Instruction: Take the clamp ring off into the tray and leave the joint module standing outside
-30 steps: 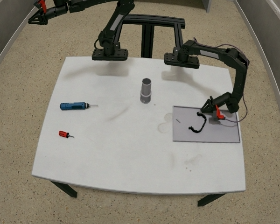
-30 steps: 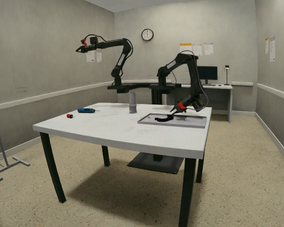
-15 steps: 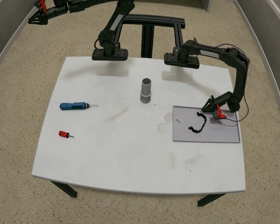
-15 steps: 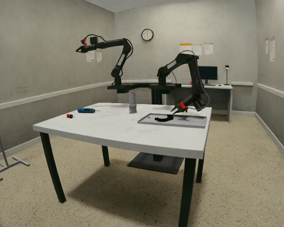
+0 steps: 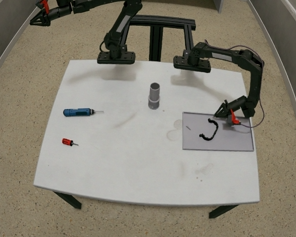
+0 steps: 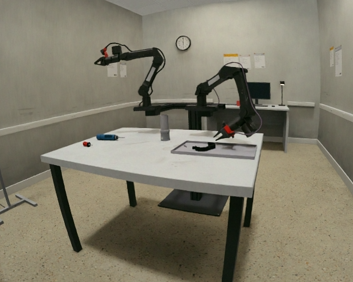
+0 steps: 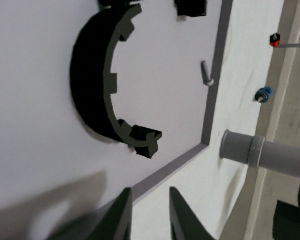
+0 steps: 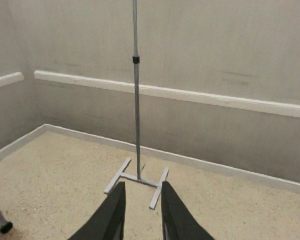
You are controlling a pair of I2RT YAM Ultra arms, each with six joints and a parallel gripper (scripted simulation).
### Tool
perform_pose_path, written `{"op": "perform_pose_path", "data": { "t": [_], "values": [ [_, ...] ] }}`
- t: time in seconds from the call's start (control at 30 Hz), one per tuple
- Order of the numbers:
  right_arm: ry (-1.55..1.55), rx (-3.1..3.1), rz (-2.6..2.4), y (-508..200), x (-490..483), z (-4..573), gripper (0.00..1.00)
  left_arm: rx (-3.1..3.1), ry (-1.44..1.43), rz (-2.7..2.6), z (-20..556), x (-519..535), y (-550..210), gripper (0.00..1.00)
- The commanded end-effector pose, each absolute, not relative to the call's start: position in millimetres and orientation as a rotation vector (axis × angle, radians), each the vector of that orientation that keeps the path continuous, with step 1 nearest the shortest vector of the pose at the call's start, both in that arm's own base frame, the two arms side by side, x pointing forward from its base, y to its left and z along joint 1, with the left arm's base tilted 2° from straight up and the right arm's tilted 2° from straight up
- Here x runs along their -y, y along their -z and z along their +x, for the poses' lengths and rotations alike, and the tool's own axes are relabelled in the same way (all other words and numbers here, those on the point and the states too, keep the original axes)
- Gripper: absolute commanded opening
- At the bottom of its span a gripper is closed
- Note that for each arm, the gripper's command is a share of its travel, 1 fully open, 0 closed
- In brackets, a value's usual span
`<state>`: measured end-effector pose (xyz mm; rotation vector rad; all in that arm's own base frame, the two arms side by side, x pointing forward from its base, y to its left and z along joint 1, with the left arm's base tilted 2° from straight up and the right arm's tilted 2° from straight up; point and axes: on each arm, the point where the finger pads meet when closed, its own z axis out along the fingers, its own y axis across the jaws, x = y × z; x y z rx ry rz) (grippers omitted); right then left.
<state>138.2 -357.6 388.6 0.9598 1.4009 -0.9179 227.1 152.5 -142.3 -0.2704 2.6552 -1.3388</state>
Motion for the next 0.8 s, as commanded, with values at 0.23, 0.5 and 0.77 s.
{"op": "perform_pose_path", "data": {
  "t": [0.23,0.5,0.77],
  "values": [
    [0.943,-1.316,0.902,-427.8,350.9,140.4,0.20,-2.646,1.272,-0.227,237.1,-174.5,123.2,0.20],
    [0.943,-1.316,0.902,-427.8,350.9,140.4,0.20,-2.643,1.268,-0.241,232.2,-184.5,116.7,0.20],
    [0.943,-1.316,0.902,-427.8,350.9,140.4,0.20,-2.639,1.269,-0.240,232.5,-186.5,113.8,0.20]
  ]
}}
